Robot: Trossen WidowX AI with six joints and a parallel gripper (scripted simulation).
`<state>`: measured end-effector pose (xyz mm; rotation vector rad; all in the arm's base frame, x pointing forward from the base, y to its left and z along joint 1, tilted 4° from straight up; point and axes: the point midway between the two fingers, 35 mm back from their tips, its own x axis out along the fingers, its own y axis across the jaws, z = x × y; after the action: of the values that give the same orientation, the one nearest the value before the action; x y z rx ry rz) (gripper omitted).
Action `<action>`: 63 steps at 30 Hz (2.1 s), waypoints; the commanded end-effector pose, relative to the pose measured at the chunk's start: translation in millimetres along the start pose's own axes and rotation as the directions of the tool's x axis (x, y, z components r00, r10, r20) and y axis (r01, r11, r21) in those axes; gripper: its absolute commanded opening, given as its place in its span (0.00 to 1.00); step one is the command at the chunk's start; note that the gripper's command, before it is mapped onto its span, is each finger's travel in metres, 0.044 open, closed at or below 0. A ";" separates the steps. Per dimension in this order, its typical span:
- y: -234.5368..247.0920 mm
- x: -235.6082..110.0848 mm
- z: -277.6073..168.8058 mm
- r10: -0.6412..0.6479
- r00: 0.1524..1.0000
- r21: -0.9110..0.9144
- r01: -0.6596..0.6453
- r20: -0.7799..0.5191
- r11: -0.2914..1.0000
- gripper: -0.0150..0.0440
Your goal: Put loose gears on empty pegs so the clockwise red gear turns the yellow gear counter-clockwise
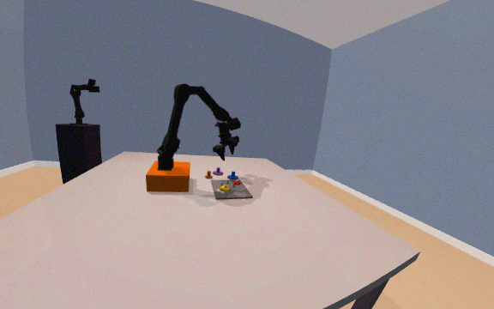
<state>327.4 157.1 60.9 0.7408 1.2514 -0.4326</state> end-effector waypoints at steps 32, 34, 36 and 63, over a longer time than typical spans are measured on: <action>-31.7 70.0 -57.0 -0.288 0.954 0.152 0.298 -0.086 0.942 1.00; -32.7 73.0 -57.3 -0.288 0.954 0.152 0.298 -0.086 0.942 1.00; -33.4 75.0 -57.5 -0.288 0.954 0.152 0.298 -0.086 0.942 1.00; -33.5 75.2 -57.6 -0.288 0.954 0.152 0.298 -0.086 0.942 0.25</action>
<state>285.7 182.5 -27.1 0.7093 1.4092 -0.7647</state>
